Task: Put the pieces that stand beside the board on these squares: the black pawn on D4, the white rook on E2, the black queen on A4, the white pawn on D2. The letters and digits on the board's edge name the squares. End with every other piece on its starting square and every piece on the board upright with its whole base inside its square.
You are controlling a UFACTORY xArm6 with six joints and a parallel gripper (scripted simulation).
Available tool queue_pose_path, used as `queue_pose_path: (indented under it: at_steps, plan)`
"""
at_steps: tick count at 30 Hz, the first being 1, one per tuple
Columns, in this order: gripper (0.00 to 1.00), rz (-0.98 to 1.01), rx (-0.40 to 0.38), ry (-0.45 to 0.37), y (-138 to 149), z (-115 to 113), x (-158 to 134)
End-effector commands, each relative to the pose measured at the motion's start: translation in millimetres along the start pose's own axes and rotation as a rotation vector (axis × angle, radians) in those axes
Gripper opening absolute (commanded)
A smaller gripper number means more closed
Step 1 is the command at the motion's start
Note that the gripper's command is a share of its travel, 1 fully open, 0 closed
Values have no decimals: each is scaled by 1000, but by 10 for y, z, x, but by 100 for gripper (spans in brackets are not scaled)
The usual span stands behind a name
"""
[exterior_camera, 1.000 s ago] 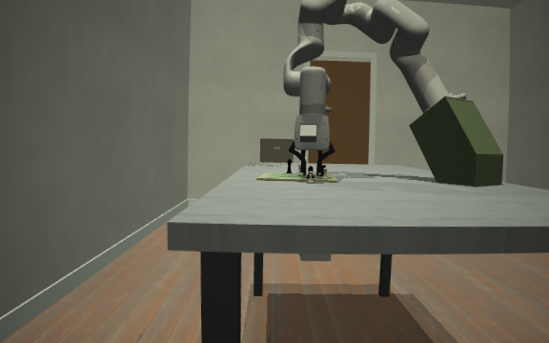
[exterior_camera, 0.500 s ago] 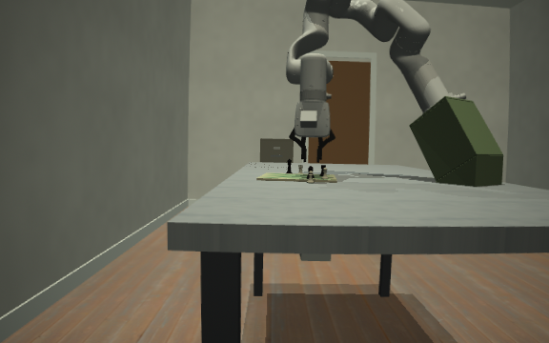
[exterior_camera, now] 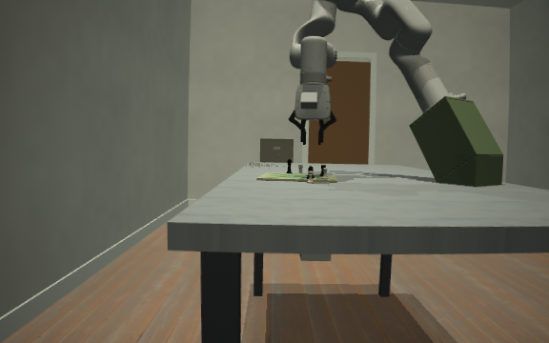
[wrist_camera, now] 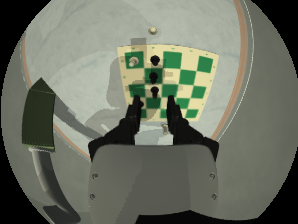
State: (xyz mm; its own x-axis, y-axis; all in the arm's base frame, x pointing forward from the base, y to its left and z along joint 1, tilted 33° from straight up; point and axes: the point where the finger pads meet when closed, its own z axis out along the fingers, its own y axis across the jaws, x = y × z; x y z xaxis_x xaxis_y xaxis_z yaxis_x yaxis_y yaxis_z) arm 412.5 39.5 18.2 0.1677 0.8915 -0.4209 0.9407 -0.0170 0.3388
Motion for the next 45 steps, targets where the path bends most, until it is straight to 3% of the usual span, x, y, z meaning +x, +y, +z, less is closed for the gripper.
queue_pose_path:
  at_steps: [1, 25, 30, 35, 37, 38, 45]
  plan:
    - [100, 0, 0, 0, 9, -40, 0]
    - [100, 28, 0, 1, 18, -37, -21]
    - [100, 245, 6, 4, 88, -17, -194]
    - [100, 506, 16, 5, 211, 19, -565]
    - [100, 506, 16, 5, 211, 19, -565]
    - [100, 651, 20, 4, 236, 27, -657]
    - [100, 969, 32, -4, 347, 59, -1242]
